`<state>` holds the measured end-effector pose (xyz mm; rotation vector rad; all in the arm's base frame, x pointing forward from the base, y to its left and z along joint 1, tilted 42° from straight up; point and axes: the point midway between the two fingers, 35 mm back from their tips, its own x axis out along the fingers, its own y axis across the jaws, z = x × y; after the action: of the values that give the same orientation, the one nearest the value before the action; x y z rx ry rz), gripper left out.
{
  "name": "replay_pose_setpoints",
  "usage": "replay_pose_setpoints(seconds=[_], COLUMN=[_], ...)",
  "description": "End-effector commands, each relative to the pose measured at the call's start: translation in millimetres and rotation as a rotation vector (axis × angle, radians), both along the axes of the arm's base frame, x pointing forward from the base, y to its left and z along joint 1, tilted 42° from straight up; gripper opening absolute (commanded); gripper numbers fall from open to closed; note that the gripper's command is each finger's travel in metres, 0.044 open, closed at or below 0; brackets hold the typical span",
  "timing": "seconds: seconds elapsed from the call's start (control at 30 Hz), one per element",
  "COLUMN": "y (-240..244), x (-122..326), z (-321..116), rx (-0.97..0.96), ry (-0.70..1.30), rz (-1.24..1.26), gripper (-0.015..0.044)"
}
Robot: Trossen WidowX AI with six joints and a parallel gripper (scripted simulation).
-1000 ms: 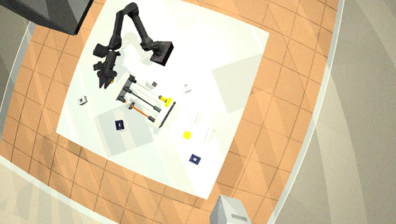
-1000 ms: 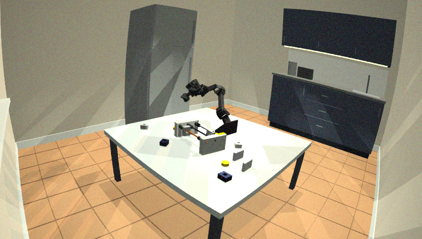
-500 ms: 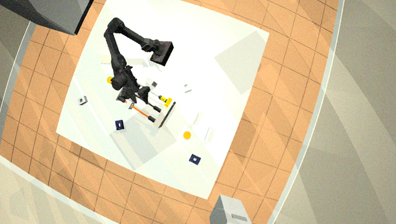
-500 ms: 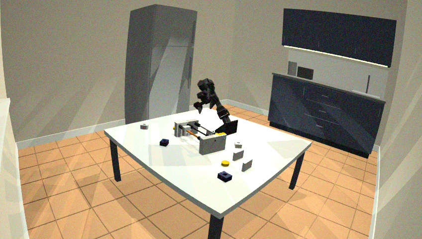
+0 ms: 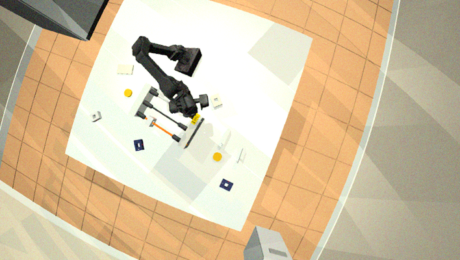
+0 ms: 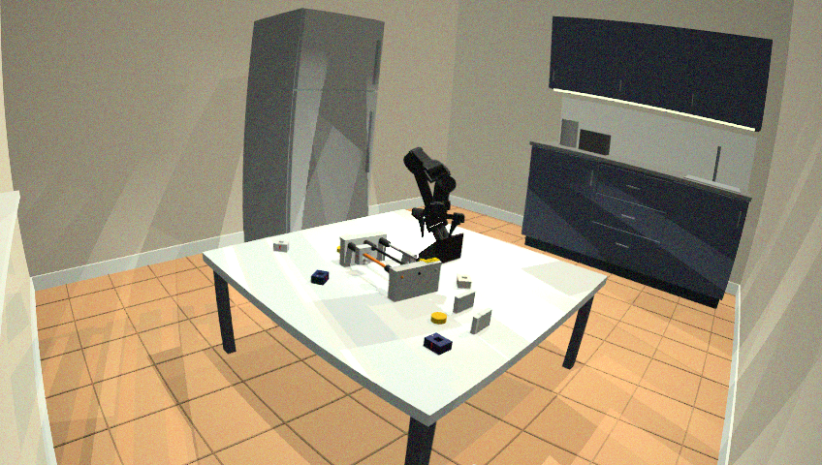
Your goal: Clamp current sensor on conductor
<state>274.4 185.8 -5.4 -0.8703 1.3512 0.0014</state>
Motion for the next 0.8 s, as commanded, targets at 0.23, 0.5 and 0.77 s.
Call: replay_pose_setpoints(seconds=[0.23,0.5,0.77], y=[4,-7,-129], x=[2,1,-37], z=[3,7,49], rx=[-0.013,-0.016,-0.088], ry=[-0.013,-0.021,-0.139], rz=[0.003,-0.046,-0.641], gripper=[0.044,0.044,0.044])
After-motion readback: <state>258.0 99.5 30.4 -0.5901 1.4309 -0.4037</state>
